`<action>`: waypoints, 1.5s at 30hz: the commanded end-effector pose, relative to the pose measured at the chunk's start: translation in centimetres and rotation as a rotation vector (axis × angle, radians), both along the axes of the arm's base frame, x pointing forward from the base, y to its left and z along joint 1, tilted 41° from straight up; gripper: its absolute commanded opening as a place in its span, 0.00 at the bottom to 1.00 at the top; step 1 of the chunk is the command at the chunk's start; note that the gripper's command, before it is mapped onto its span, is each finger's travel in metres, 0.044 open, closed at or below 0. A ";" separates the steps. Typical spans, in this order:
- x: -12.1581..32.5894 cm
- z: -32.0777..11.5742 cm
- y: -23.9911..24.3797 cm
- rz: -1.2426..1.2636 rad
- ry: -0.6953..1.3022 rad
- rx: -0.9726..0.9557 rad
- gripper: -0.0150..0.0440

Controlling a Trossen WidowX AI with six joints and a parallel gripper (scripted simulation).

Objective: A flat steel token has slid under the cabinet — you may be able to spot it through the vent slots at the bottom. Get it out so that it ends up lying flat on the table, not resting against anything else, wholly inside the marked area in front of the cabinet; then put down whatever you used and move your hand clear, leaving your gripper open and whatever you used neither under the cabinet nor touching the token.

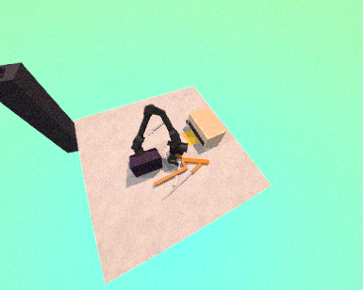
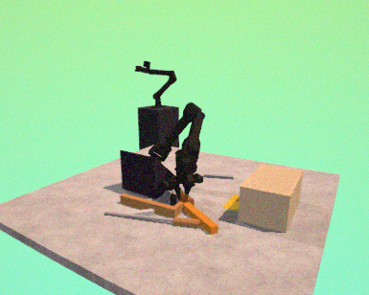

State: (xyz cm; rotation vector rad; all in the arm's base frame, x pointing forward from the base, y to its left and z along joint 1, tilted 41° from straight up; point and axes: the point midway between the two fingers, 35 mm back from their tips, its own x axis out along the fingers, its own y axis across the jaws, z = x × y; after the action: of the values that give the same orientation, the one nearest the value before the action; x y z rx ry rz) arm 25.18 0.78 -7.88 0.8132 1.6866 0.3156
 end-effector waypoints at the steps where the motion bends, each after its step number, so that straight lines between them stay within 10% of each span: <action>1: -0.1 -0.2 -0.5 -0.009 0.012 -0.018 0.25; 45: -0.2 -1.1 -1.5 -0.009 0.012 -0.019 0.25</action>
State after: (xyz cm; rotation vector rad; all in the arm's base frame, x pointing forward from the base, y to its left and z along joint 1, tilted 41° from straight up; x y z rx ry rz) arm 25.22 -0.19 -8.70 0.8098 1.6843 0.3161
